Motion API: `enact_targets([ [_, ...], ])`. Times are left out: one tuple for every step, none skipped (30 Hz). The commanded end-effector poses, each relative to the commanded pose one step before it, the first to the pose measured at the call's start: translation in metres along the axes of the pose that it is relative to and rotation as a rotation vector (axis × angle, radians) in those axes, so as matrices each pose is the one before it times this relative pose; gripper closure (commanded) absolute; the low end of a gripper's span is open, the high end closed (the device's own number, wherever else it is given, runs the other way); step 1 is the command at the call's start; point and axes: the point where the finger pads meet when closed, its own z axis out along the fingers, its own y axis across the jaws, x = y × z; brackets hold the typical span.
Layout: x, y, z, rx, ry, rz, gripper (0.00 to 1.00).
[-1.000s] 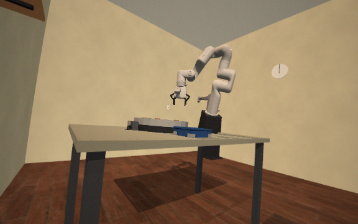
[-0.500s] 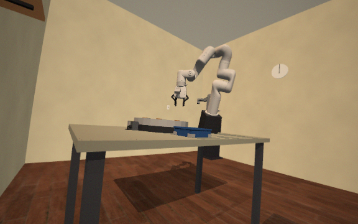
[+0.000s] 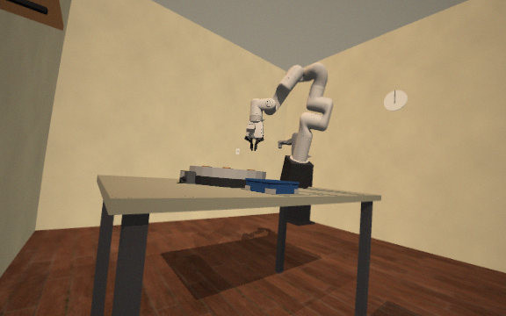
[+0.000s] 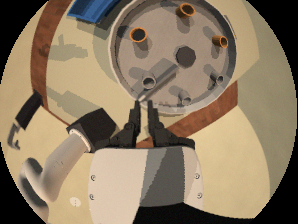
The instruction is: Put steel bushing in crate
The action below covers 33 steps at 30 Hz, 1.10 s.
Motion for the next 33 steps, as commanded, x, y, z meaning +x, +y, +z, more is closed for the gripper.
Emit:
enact_targets([
  [0.00037, 0.00126, -0.00095, -0.00296, 0.00132, 0.00023, 0.88],
  [0.00000, 0.00000, 0.00000, 0.00000, 0.00000, 0.00000, 0.88],
  [0.00000, 0.00000, 0.00000, 0.00000, 0.00000, 0.00000, 0.88],
  [0.00000, 0.00000, 0.00000, 0.00000, 0.00000, 0.00000, 0.88],
  [0.00000, 0.00000, 0.00000, 0.00000, 0.00000, 0.00000, 0.88],
  [0.00000, 0.00000, 0.00000, 0.00000, 0.00000, 0.00000, 0.88],
  [0.00000, 0.00000, 0.00000, 0.00000, 0.00000, 0.00000, 0.88],
  [0.00000, 0.00000, 0.00000, 0.00000, 0.00000, 0.00000, 0.88],
  [0.00000, 0.00000, 0.00000, 0.00000, 0.00000, 0.00000, 0.88],
  [0.00000, 0.00000, 0.00000, 0.00000, 0.00000, 0.00000, 0.88],
  [0.00000, 0.00000, 0.00000, 0.00000, 0.00000, 0.00000, 0.88],
  [0.00000, 0.00000, 0.00000, 0.00000, 0.00000, 0.00000, 0.88],
  [0.00000, 0.00000, 0.00000, 0.00000, 0.00000, 0.00000, 0.88],
  [0.00000, 0.00000, 0.00000, 0.00000, 0.00000, 0.00000, 0.88],
  [0.00000, 0.00000, 0.00000, 0.00000, 0.00000, 0.00000, 0.85],
  [0.00000, 0.00000, 0.00000, 0.00000, 0.00000, 0.00000, 0.85],
  [0.00000, 0.00000, 0.00000, 0.00000, 0.00000, 0.00000, 0.85],
  [0.00000, 0.00000, 0.00000, 0.00000, 0.00000, 0.00000, 0.85],
  [0.00000, 0.00000, 0.00000, 0.00000, 0.00000, 0.00000, 0.85],
  [0.00000, 0.00000, 0.00000, 0.00000, 0.00000, 0.00000, 0.85],
  [0.00000, 0.00000, 0.00000, 0.00000, 0.00000, 0.00000, 0.85],
  [0.00000, 0.00000, 0.00000, 0.00000, 0.00000, 0.00000, 0.85],
  [0.00000, 0.00000, 0.00000, 0.00000, 0.00000, 0.00000, 0.85],
  [0.00000, 0.00000, 0.00000, 0.00000, 0.00000, 0.00000, 0.85],
  [0.00000, 0.00000, 0.00000, 0.00000, 0.00000, 0.00000, 0.85],
  [0.00000, 0.00000, 0.00000, 0.00000, 0.00000, 0.00000, 0.85],
  [0.00000, 0.00000, 0.00000, 0.00000, 0.00000, 0.00000, 0.85],
  [0.00000, 0.00000, 0.00000, 0.00000, 0.00000, 0.00000, 0.85],
  [0.00000, 0.00000, 0.00000, 0.00000, 0.00000, 0.00000, 0.85],
  [0.00000, 0.00000, 0.00000, 0.00000, 0.00000, 0.00000, 0.85],
  [0.00000, 0.00000, 0.00000, 0.00000, 0.00000, 0.00000, 0.85],
  [0.00000, 0.00000, 0.00000, 0.00000, 0.00000, 0.00000, 0.85],
  [0.00000, 0.00000, 0.00000, 0.00000, 0.00000, 0.00000, 0.85],
])
